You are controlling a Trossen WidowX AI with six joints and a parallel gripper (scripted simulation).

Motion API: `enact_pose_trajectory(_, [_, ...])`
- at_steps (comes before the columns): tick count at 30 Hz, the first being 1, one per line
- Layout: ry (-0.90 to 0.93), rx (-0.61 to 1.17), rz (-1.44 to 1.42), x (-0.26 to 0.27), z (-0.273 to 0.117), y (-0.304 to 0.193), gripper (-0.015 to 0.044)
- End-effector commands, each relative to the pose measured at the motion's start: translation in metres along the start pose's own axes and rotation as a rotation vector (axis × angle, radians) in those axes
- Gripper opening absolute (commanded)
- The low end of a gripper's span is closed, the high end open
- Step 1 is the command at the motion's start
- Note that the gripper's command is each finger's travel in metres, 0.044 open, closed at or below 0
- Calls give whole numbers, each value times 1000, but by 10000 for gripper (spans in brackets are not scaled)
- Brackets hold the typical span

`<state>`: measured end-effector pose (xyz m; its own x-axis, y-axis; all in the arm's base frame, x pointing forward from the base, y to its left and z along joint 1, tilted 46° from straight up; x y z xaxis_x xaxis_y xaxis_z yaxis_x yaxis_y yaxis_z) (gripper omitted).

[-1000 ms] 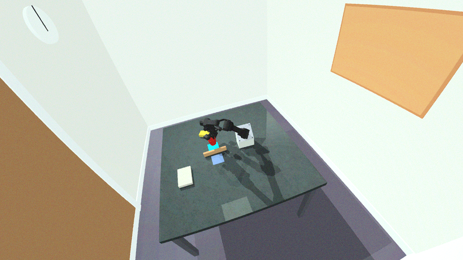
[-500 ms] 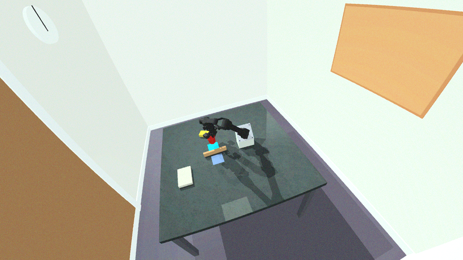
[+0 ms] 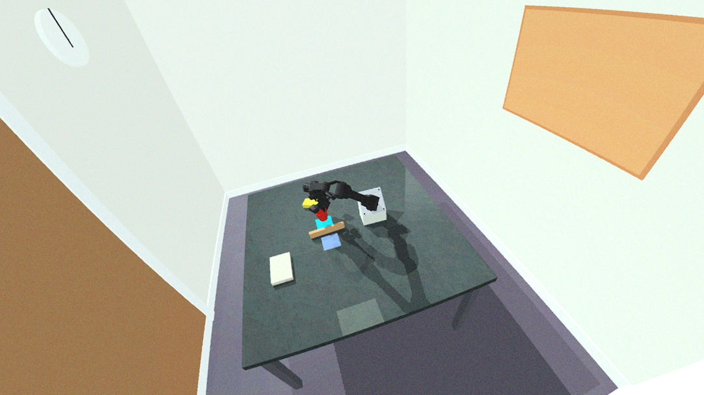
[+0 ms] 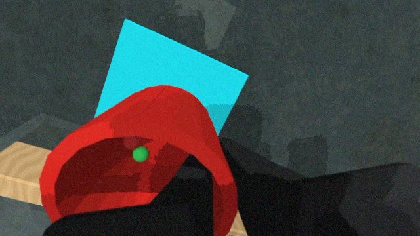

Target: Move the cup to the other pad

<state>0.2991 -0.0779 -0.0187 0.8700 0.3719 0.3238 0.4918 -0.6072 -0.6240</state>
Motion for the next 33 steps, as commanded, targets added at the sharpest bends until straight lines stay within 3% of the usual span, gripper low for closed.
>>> enact_pose_trajectory(1, [0, 7, 9, -1, 8, -1, 0])
enact_pose_trajectory(19, [1, 9, 9, -2, 38, -1, 0])
enact_pose_trajectory(33, [0, 4, 0, -1, 37, 0, 0])
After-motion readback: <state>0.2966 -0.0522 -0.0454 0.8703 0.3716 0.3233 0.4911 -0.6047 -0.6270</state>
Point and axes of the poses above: the point midway between the two fingers, 35 mm back from their tips, its own z axis out along the fingers, its own x axis across the jaws, y = z × x, the point moved 7 cm from there along -z, back along the fingers, and after that the axes turned 8 degrees about z, right-handed, at the moved point
